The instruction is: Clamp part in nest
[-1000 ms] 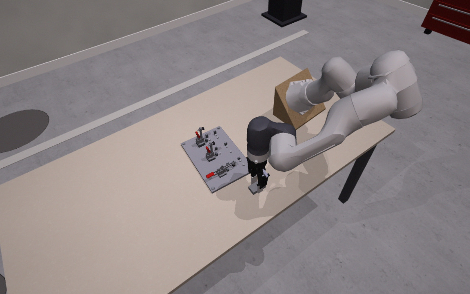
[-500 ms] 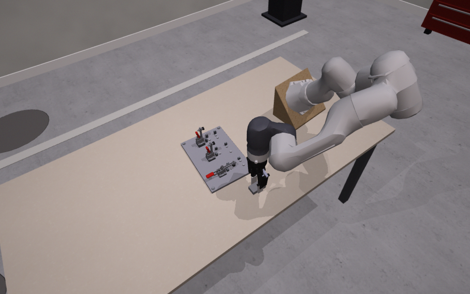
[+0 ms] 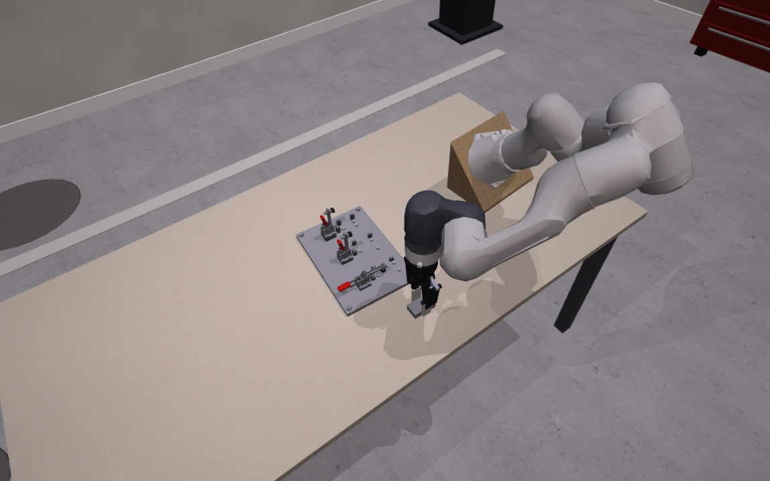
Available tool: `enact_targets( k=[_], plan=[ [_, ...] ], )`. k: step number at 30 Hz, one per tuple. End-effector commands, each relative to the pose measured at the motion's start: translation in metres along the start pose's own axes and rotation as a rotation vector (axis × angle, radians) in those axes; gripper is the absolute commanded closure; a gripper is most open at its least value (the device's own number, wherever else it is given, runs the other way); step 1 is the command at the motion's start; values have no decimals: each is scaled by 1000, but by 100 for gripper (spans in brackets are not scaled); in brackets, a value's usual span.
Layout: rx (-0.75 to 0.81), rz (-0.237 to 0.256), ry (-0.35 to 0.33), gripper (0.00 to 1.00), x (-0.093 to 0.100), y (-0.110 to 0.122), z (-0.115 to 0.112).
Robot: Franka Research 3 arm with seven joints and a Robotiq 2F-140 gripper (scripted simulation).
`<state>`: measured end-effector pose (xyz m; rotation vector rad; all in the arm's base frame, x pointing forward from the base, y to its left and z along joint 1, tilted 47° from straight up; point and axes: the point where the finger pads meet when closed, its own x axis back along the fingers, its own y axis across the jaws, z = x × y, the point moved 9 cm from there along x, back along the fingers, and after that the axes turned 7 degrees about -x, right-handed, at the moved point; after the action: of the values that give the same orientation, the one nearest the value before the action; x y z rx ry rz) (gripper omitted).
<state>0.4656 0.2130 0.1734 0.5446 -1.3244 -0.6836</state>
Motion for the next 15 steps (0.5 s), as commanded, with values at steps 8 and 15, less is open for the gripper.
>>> enact_targets(
  k=[8,15],
  plan=[
    [2,1,0,100,0,0,0],
    [2,1,0,100,4,0,0]
  ],
)
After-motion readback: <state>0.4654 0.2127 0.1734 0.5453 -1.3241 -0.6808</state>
